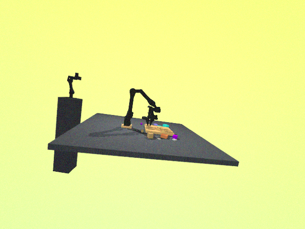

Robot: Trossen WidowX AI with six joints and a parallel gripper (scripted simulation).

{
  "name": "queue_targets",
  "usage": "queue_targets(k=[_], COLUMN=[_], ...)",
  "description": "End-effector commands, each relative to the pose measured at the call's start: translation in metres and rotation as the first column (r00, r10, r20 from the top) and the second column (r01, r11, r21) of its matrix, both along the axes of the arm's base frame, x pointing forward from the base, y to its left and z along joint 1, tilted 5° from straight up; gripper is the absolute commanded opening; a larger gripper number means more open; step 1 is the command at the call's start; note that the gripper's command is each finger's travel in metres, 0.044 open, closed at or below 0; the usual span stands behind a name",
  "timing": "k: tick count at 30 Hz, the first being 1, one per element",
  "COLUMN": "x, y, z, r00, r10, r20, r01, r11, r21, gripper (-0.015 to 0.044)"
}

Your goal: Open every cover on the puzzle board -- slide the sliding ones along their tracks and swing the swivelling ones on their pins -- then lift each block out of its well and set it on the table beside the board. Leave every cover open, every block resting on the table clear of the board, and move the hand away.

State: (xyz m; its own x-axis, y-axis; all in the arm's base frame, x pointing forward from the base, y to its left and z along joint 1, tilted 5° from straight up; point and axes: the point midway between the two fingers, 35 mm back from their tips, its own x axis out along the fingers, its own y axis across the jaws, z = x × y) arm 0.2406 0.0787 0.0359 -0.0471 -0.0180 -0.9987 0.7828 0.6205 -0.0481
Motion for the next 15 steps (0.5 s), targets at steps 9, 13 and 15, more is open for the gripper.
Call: queue_targets(k=[9, 13, 15], x=[-0.0035, -0.0035, -0.0035], y=[-0.0012, -0.0012, -0.0012], z=[-0.0125, -0.0125, -0.0125], r00=[1.000, 1.000, 1.000], r10=[-0.003, -0.003, -0.003], r20=[-0.008, -0.008, -0.008], r01=[0.003, 0.003, 0.003], r11=[1.000, 1.000, 1.000], r21=[-0.001, -0.001, -0.001], gripper=[0.0144, 0.0144, 0.0144])
